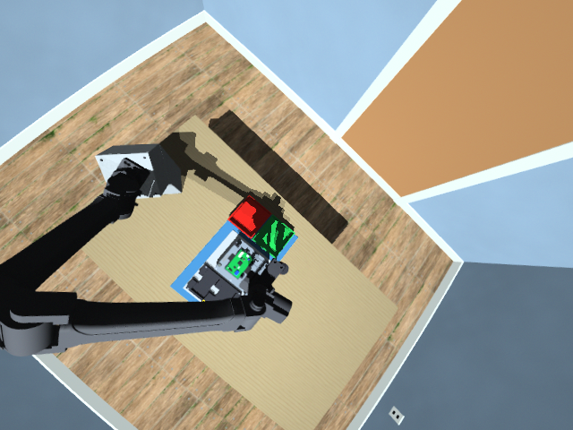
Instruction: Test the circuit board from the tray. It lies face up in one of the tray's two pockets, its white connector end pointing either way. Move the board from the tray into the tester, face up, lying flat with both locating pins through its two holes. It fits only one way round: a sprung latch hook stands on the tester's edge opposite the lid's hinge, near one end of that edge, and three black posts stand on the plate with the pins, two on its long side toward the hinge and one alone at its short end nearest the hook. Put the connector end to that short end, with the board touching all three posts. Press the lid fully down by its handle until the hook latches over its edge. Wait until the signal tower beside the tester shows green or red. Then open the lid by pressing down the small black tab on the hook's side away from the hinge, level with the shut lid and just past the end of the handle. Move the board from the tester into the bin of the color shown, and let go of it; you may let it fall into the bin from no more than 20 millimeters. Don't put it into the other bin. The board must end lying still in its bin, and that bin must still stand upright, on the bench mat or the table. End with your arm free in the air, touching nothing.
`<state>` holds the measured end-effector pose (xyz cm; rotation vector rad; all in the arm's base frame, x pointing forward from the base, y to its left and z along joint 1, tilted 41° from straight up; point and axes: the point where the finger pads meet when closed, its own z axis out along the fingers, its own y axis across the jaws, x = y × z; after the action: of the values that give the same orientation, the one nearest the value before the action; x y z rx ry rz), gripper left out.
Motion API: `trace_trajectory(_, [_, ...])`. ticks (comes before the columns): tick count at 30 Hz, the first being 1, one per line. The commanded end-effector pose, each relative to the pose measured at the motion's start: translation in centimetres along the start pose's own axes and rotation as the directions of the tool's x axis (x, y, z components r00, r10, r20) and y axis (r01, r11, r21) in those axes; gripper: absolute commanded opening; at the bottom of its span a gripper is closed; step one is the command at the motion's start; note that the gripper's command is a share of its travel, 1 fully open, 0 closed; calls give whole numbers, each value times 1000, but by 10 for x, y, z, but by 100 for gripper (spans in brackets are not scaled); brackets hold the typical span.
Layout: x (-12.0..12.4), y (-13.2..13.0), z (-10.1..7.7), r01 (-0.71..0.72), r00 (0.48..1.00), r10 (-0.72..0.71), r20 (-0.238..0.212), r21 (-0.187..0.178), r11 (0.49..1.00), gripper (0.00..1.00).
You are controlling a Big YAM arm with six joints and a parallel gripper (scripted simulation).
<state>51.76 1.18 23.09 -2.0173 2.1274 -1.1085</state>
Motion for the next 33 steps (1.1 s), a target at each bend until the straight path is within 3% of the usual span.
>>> trace_trajectory(1, [4,15,-9,-14,1000,14,-2,-1,1000,0])
trace_trajectory(12, [11,42,2,-23,1000,23,-12,-13,1000,0])
trace_trajectory(18, [9,57,11,-31,999,31,-9,-2,1000,0])
trace_trajectory(24, [3,72,25,-16,1000,16,-8,-20,1000,0])
trace_trajectory(25, [2,81,29,-3,1000,3,-8,-41,999,0])
trace_trajectory(26, [1,80,31,-6,1000,6,-7,-27,1000,0])
trace_trajectory(33, [1,102,44,7,1000,-7,-6,-27,1000,0])
